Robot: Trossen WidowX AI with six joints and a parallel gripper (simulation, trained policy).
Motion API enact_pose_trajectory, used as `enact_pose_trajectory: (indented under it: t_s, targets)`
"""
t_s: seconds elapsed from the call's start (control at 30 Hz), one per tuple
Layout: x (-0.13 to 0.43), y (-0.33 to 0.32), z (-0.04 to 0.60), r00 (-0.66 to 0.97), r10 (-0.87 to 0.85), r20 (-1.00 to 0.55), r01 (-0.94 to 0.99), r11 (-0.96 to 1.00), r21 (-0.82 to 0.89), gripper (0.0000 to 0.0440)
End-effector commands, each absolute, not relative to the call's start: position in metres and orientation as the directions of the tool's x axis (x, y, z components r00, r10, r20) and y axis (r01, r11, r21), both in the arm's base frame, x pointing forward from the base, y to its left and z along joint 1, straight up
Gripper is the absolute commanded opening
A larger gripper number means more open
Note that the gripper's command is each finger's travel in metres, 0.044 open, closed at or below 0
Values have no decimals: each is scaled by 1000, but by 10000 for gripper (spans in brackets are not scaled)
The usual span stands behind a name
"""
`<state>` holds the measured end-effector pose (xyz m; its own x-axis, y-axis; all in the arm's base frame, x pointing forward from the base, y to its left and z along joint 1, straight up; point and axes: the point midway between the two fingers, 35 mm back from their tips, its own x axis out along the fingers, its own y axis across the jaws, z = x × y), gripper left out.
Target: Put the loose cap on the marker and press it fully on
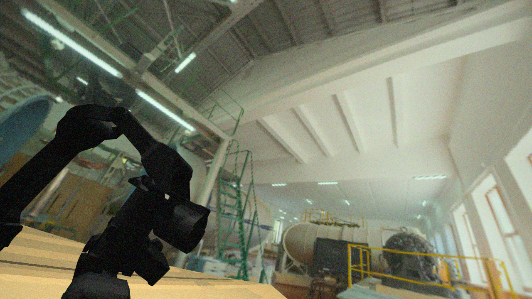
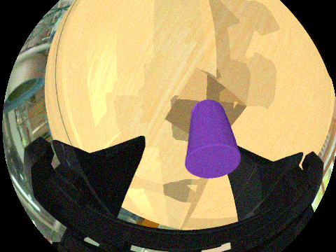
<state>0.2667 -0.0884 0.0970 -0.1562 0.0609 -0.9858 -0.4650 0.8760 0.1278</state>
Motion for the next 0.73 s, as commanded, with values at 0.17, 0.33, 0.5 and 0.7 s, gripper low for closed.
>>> enact_pose_trajectory:
  t_s: [0.17,0.33,0.5,0.7]
  targets:
    - [268,-88,112,-91,38,-995,-495,865,79,440]
    - [271,-90,131,-44,17,-999,-509,860,37,440]
    - [271,-92,145,-13,0,-1000,-523,852,7,440]
    - [269,-93,158,16,-14,-1000,-522,853,-20,433]
